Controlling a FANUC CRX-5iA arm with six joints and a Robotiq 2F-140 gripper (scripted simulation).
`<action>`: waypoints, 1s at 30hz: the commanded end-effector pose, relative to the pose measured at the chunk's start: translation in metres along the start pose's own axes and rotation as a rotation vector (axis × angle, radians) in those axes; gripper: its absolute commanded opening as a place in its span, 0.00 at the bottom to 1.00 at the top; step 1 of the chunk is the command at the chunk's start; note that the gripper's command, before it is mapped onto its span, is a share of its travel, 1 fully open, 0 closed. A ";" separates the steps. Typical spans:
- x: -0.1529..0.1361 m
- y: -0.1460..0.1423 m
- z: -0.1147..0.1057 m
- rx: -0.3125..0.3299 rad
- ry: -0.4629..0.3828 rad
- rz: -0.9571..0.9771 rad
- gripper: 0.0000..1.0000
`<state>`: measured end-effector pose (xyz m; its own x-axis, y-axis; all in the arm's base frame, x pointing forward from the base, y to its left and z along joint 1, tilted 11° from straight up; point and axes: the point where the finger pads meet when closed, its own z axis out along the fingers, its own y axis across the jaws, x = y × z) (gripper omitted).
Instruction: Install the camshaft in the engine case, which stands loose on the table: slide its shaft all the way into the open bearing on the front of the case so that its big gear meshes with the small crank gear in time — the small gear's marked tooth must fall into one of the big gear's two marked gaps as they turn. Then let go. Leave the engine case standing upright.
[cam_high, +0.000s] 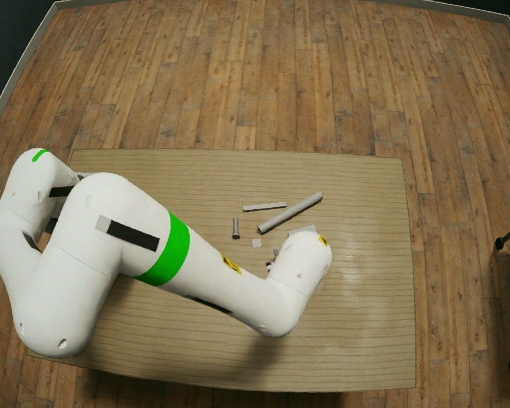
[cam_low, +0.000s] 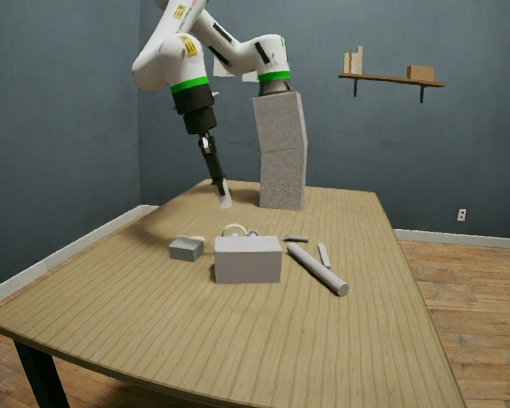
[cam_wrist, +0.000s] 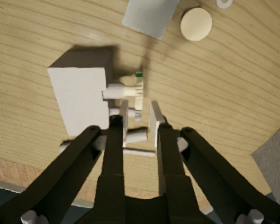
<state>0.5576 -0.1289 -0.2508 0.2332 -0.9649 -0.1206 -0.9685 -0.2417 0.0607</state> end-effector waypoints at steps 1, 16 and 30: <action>-0.001 -0.001 -0.004 0.001 0.001 0.000 0.27; -0.012 -0.001 -0.038 0.001 0.001 0.000 0.27; -0.012 -0.001 -0.039 0.001 0.001 0.000 0.27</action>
<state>0.5581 -0.1212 -0.2114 0.2332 -0.9649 -0.1205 -0.9685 -0.2417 0.0608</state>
